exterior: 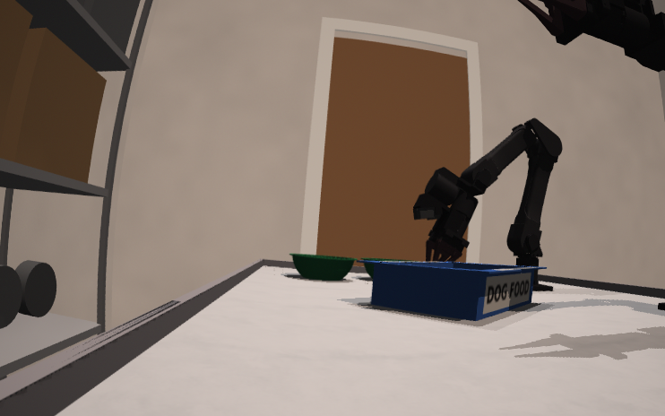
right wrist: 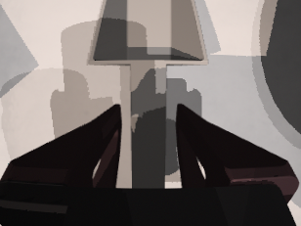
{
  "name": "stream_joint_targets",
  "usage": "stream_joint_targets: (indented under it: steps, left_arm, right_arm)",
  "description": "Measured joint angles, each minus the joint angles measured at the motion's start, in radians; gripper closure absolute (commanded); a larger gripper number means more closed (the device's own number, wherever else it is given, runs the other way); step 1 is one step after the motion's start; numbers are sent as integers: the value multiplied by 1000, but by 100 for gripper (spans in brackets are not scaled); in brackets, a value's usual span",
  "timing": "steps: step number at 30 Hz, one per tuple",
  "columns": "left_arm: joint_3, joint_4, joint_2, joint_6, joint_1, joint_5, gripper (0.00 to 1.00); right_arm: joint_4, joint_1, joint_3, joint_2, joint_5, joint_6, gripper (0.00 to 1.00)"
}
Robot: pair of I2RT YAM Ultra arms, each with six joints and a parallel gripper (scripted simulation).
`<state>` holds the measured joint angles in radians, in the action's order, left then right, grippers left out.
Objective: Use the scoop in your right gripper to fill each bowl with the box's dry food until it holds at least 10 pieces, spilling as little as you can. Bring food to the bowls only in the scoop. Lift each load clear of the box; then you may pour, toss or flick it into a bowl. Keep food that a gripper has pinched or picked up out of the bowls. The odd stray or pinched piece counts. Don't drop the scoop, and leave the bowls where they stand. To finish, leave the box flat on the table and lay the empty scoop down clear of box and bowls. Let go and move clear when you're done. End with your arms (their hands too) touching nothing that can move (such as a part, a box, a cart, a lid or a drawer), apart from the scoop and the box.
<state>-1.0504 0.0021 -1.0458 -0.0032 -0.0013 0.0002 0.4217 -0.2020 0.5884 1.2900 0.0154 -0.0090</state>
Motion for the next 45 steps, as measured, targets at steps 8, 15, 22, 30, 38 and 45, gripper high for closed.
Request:
stream_joint_targets:
  steps: [8, 15, 22, 30, 38, 45]
  left_arm:
    - [0, 0, 0, 0, 0, 0, 74]
    - [0, 0, 0, 0, 0, 0, 74]
    - [0, 0, 0, 0, 0, 0, 74]
    - [0, 0, 0, 0, 0, 0, 74]
    - [0, 0, 0, 0, 0, 0, 74]
    - [0, 0, 0, 1, 0, 0, 74]
  right_arm:
    - [16, 0, 16, -6, 0, 0, 68]
    - [106, 0, 76, -37, 0, 0, 68]
    - [237, 0, 175, -80, 0, 0, 68]
    - [249, 0, 179, -92, 0, 0, 68]
    - [244, 3, 179, -101, -1, 0, 68]
    - [149, 40, 227, -136, -4, 1, 68]
